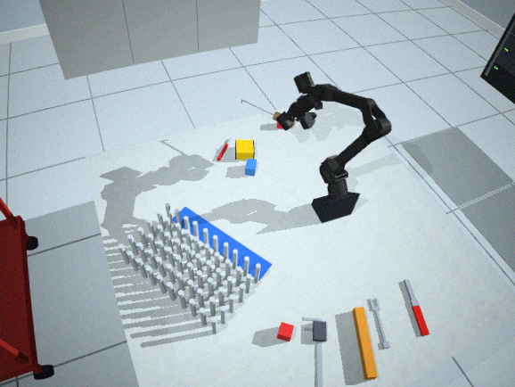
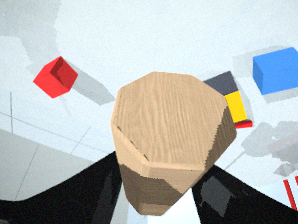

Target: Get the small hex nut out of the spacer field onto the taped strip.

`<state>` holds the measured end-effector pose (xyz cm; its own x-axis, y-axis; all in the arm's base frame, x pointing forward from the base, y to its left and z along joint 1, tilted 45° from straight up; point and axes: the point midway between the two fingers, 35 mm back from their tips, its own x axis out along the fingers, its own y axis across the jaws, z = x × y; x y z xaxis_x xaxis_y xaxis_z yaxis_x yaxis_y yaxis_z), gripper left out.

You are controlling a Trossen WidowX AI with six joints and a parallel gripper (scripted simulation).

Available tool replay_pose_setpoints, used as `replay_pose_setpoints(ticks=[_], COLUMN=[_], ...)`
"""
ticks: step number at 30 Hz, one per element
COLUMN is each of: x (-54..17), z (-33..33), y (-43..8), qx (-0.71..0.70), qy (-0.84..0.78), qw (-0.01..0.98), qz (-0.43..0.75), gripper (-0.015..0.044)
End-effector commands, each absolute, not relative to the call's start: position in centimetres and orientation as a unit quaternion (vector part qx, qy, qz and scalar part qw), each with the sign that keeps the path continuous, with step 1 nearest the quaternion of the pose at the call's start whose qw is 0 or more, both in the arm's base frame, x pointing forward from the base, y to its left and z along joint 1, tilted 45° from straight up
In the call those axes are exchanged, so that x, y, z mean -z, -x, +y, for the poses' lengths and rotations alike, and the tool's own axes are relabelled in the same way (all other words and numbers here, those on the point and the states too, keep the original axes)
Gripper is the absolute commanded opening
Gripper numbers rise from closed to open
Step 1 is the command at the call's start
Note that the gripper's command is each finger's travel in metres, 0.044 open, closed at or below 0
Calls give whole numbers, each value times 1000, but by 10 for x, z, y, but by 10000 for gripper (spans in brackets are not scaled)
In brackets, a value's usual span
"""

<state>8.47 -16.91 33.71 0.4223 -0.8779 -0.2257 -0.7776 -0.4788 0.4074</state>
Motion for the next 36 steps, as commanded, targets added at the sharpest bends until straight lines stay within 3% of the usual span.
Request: replay_pose_setpoints(ticks=[1,36], x=[-333,-316], z=[-174,-202], y=[-88,-98], qx=[208,209], qy=[-836,-836], qw=[119,120], qz=[-493,-493], gripper=[0,0])
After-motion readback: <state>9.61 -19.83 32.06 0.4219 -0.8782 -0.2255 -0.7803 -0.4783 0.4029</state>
